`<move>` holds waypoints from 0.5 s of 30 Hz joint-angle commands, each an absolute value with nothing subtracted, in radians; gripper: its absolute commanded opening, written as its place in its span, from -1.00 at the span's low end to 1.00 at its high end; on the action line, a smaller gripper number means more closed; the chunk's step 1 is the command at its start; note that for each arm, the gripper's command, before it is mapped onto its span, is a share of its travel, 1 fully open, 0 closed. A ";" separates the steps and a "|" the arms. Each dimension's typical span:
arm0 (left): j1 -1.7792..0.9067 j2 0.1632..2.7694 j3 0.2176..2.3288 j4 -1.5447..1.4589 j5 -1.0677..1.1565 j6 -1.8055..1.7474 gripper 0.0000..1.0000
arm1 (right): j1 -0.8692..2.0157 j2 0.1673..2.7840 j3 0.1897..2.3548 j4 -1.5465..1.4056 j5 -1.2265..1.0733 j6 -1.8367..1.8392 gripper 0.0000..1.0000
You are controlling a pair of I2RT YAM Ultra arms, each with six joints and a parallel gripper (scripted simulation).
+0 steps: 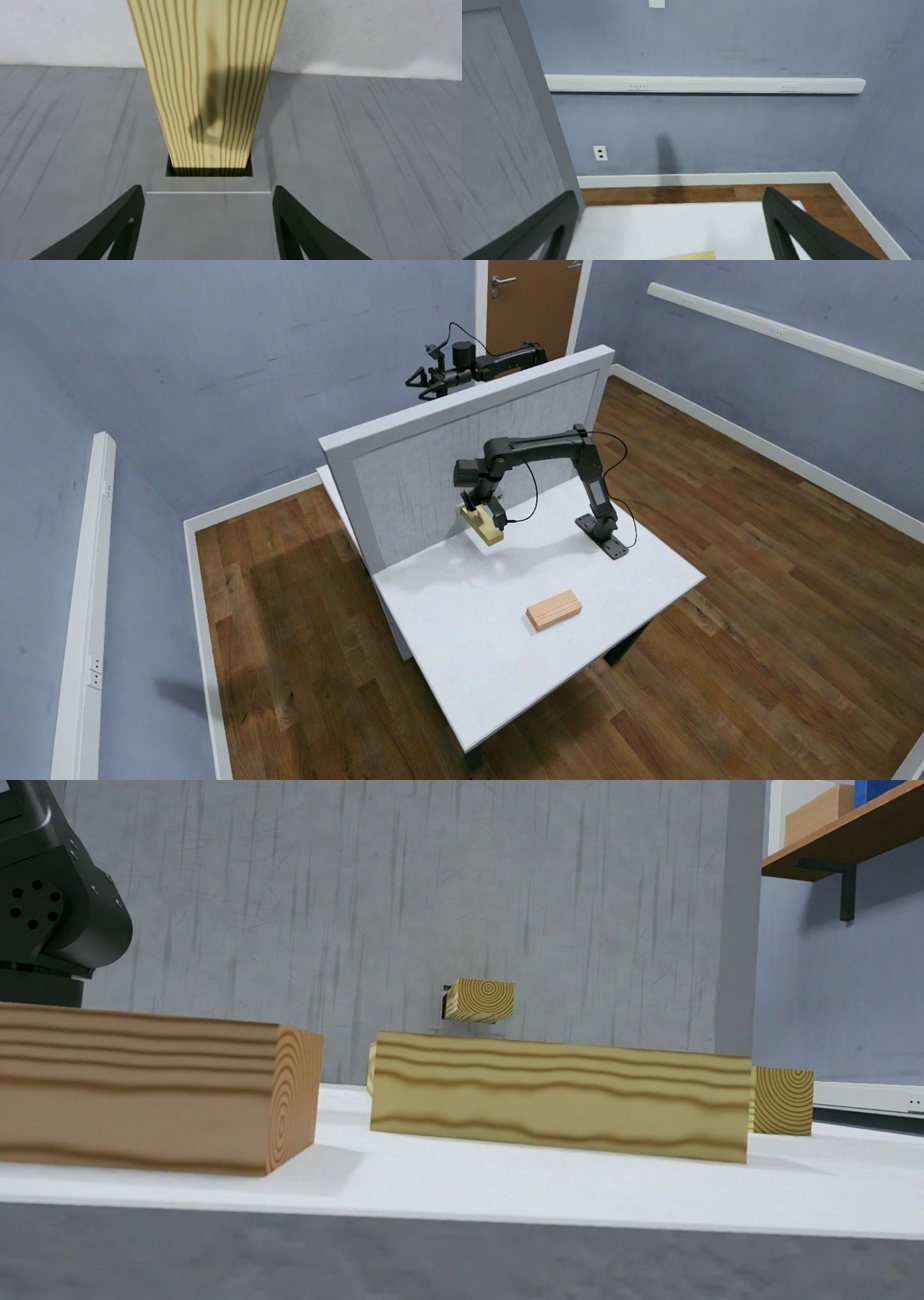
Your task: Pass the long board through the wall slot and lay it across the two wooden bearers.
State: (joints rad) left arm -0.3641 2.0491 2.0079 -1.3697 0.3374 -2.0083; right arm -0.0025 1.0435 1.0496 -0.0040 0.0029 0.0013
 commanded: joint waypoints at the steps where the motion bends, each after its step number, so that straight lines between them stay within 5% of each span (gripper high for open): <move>1: -0.366 2.042 2.027 -1.395 0.343 -2.009 0.45 | 0.009 1.033 1.052 -0.019 -0.001 0.001 1.00; 15: -0.366 2.026 2.042 -1.392 0.343 -2.009 0.45 | 0.009 1.033 1.052 -0.019 -0.001 0.001 1.00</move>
State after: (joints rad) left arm -0.3641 2.0495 2.0083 -1.3724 0.3374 -2.0083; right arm -0.0025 1.0435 1.0496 -0.0040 0.0029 0.0013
